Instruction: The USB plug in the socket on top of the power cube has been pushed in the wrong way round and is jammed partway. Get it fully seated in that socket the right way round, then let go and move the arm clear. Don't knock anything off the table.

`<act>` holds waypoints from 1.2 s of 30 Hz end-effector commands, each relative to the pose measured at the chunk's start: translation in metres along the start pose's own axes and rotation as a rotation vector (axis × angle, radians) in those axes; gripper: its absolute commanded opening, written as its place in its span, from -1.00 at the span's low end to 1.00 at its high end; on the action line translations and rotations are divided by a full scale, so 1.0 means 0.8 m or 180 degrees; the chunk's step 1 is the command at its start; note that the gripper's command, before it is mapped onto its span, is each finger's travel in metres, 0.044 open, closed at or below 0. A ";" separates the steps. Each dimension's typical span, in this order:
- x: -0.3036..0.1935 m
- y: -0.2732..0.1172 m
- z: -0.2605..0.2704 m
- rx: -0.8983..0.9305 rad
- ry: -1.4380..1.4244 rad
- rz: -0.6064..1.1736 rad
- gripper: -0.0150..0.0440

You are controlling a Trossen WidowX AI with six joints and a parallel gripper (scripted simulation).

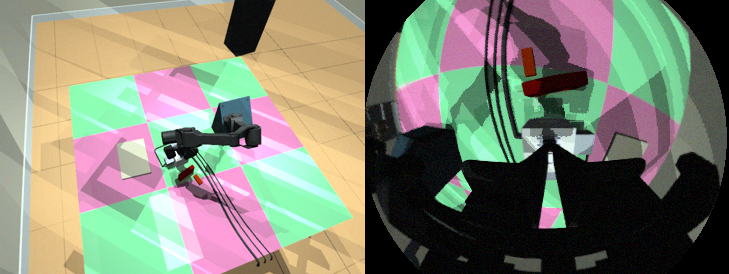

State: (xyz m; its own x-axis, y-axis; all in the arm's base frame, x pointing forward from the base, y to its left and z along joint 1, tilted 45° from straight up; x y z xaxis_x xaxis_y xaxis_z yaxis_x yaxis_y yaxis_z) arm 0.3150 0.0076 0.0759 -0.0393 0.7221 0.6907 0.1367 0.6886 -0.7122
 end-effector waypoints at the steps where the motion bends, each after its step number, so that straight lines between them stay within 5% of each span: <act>1: 0.000 -0.001 0.000 0.0000 0.0000 0.0000 -0.49; 36: 0.000 -0.030 0.000 0.0001 0.0000 0.0003 -0.49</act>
State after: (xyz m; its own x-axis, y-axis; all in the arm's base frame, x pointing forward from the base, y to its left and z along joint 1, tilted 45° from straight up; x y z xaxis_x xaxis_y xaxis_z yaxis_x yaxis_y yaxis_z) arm 0.3108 -0.0062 0.0903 -0.0352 0.7186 0.6945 0.1320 0.6922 -0.7096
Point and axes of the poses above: the point midway between the two fingers, 35 mm back from their tips, its own y axis out along the fingers, its own z axis across the jaws, x = y × z, the point moved 2 cm from there along -y, back along the fingers, and after that the axes turned 1 degree about -y, right-handed, at the moved point
